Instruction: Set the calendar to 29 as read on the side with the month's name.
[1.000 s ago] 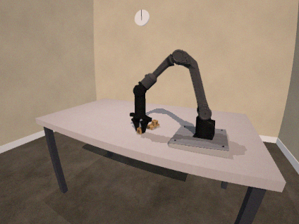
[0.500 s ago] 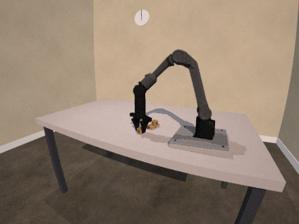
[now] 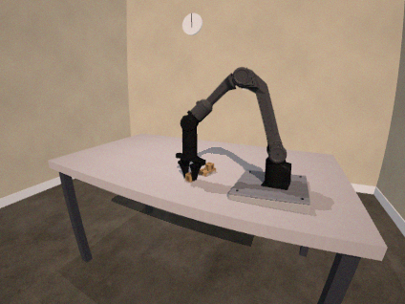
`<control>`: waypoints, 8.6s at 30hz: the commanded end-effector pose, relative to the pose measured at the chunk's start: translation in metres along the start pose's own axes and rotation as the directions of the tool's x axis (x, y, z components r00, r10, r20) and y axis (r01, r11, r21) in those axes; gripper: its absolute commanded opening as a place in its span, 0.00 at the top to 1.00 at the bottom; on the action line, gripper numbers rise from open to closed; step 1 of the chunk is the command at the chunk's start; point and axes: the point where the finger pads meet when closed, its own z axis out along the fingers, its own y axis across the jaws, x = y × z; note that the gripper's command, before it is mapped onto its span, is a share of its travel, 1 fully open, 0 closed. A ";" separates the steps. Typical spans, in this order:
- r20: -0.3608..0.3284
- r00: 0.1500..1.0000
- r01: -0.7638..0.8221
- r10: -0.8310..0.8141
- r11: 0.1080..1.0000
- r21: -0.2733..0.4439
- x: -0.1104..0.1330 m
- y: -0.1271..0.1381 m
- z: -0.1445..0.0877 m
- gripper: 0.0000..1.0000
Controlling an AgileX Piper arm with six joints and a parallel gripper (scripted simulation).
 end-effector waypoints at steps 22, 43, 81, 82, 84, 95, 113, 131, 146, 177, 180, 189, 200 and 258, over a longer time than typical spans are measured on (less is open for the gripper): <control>-0.002 1.000 -0.001 0.001 1.000 -0.002 0.001 0.000 0.001 0.67; 0.002 1.000 0.000 0.000 1.000 0.003 0.000 -0.001 -0.029 0.67; -0.001 1.000 -0.017 0.017 1.000 0.000 0.089 0.004 -0.110 0.67; -0.001 1.000 -0.017 0.017 1.000 0.000 0.089 0.004 -0.110 0.67; -0.001 1.000 -0.016 0.016 1.000 0.000 0.089 0.004 -0.110 0.67; -0.002 1.000 -0.017 0.017 1.000 -0.004 0.090 0.004 -0.104 0.67; -0.003 1.000 -0.017 0.017 1.000 -0.004 0.091 0.004 -0.042 0.67; -0.002 1.000 -0.017 0.017 1.000 -0.001 0.091 0.003 -0.020 0.67; -0.002 1.000 -0.017 0.017 1.000 -0.001 0.091 0.003 -0.020 0.67; -0.002 1.000 -0.017 0.017 1.000 -0.003 0.091 0.003 -0.014 0.67; -0.002 1.000 -0.017 0.017 1.000 -0.003 0.091 0.003 -0.012 0.67; -0.002 1.000 -0.017 0.017 1.000 -0.002 0.091 0.003 -0.010 0.67; -0.002 1.000 -0.017 0.017 1.000 -0.002 0.091 0.003 -0.010 0.67; 0.000 1.000 -0.016 0.016 1.000 0.004 0.090 0.002 -0.027 0.41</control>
